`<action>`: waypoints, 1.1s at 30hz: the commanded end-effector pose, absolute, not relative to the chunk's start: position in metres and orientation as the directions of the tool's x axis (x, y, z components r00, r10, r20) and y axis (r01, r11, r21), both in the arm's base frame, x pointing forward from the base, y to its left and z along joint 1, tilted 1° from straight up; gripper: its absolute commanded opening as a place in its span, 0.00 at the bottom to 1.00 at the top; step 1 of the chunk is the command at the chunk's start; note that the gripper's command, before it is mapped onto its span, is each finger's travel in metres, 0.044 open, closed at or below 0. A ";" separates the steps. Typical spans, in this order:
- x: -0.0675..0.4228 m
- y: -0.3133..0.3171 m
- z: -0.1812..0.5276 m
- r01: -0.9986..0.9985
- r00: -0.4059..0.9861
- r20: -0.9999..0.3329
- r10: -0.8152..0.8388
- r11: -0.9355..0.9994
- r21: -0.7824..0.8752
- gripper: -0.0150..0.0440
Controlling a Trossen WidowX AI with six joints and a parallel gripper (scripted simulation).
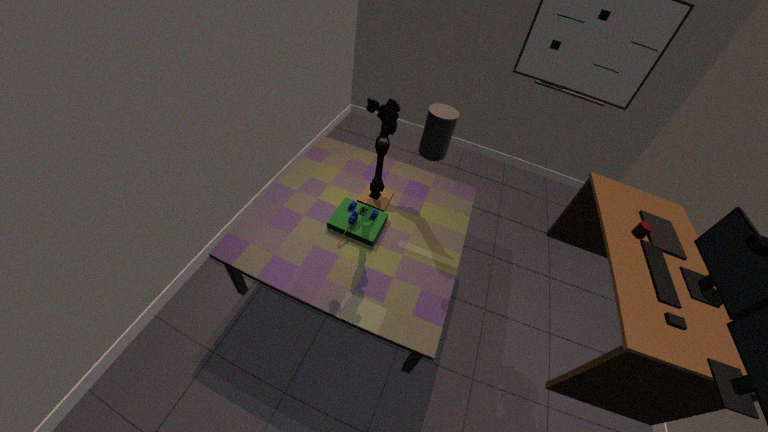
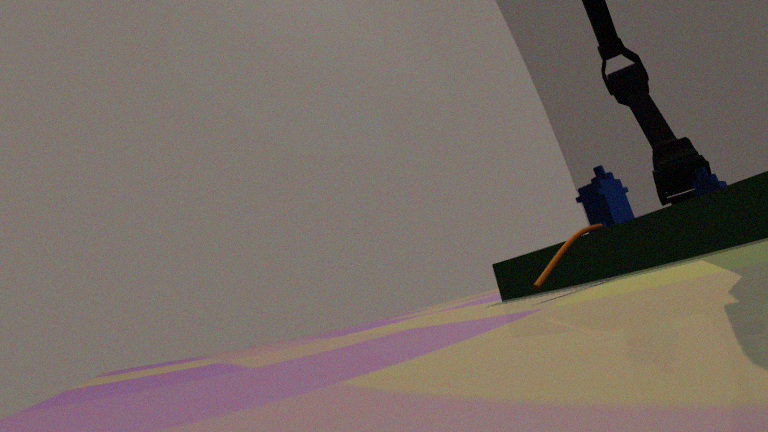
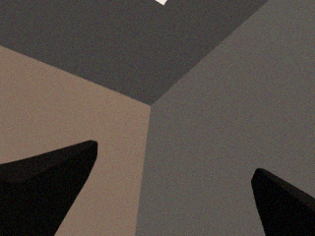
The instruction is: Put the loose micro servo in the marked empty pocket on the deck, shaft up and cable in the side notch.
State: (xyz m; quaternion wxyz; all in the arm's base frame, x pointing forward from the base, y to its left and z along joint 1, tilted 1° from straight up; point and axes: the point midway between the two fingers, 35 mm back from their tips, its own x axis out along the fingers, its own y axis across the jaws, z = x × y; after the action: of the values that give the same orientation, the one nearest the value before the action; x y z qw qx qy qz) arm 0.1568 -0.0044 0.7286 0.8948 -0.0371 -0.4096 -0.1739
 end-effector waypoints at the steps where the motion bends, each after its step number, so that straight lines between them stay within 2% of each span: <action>1: 0.167 0.001 0.725 0.343 0.619 0.739 -0.266 0.938 0.050 1.00; 9: 0.196 0.013 0.711 0.342 0.671 0.705 -0.229 0.939 -0.020 1.00; 21: 0.261 0.037 0.669 0.298 0.804 0.576 -0.149 0.939 -0.173 1.00; 33: 0.331 0.053 0.600 0.204 0.935 0.343 -0.086 0.924 -0.324 1.00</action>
State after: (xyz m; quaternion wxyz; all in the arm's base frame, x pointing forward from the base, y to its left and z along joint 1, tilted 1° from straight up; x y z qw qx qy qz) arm 0.3098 0.0482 0.6238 0.9603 -0.1676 -0.2041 -0.0903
